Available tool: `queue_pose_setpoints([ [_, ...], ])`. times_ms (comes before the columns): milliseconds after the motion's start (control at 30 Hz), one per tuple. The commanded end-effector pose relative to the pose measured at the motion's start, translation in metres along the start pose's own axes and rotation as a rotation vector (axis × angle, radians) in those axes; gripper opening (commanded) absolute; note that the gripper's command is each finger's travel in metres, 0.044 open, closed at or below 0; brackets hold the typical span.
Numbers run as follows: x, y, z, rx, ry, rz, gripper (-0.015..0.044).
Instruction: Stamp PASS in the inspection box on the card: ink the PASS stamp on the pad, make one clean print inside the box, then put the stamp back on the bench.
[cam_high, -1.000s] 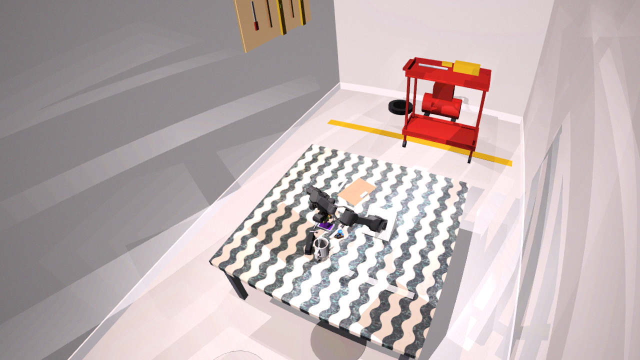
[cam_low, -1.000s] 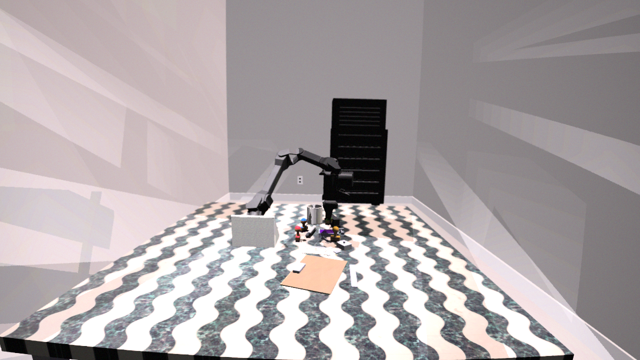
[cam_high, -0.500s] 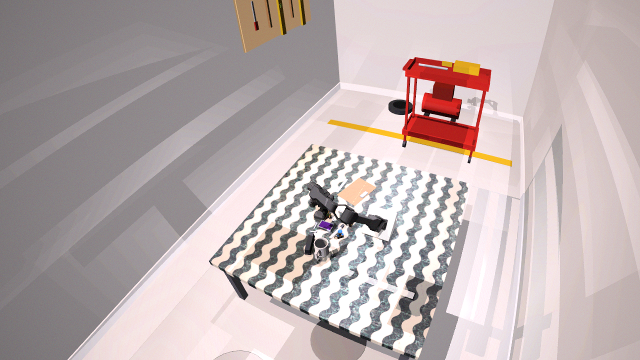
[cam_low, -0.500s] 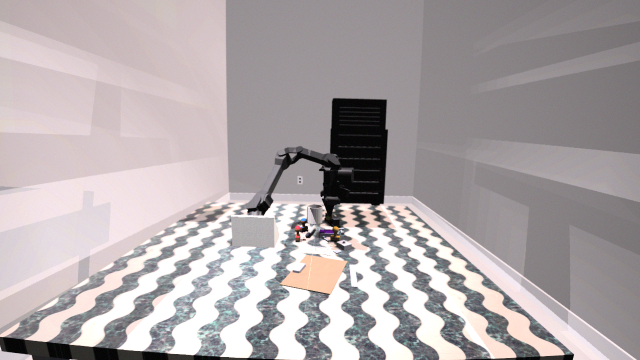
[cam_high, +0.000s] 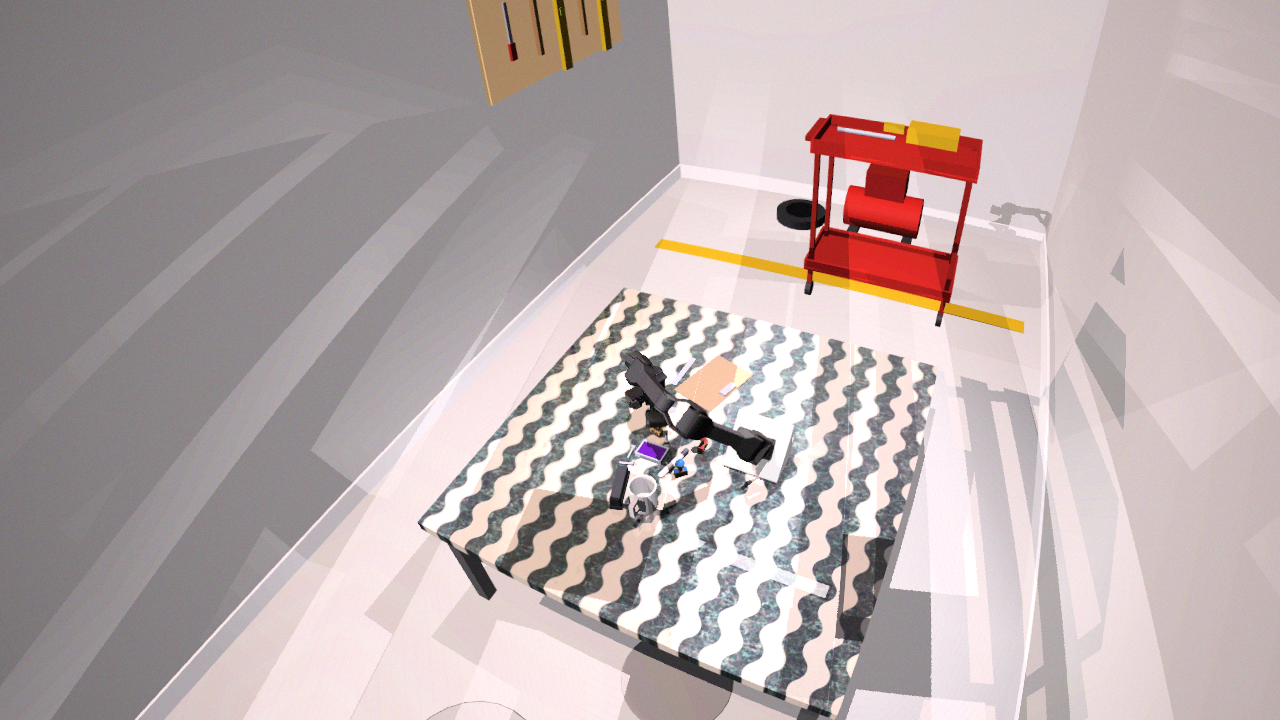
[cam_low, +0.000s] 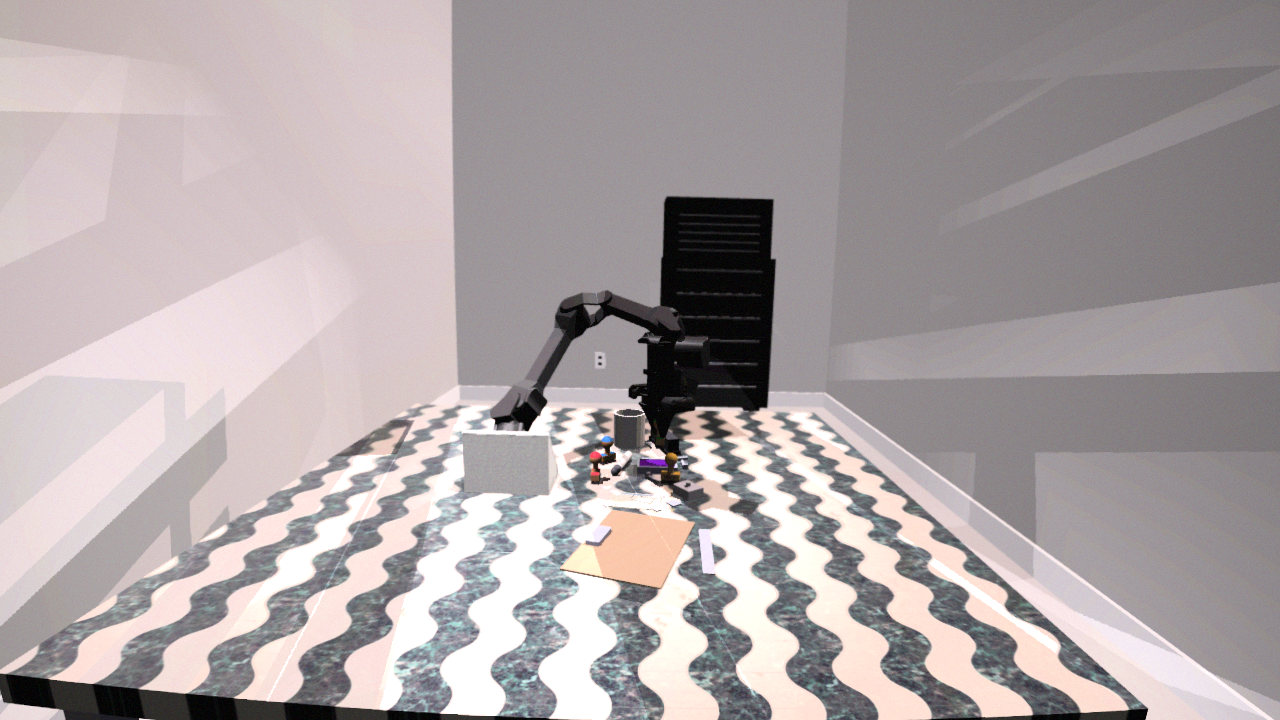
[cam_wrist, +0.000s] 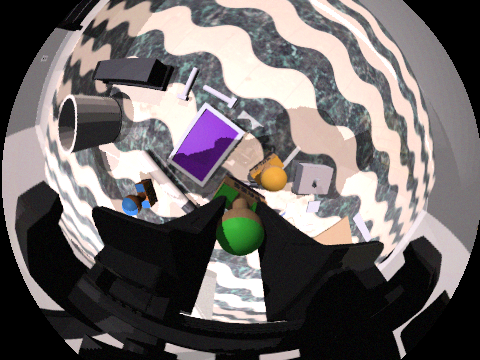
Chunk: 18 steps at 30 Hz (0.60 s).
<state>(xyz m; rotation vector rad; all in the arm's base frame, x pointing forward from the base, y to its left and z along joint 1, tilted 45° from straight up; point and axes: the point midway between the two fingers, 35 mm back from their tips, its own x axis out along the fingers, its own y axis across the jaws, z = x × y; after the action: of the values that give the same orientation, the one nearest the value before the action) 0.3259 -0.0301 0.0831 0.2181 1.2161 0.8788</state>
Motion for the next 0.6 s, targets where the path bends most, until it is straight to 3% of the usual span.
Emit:
queue_pose_setpoints([
  [0, 0.002, -0.010, -0.008, -0.086, 0.008, 0.002, 0.0000],
  [567, 0.002, -0.050, -0.044, -0.535, 0.003, 0.004, 0.0000],
])
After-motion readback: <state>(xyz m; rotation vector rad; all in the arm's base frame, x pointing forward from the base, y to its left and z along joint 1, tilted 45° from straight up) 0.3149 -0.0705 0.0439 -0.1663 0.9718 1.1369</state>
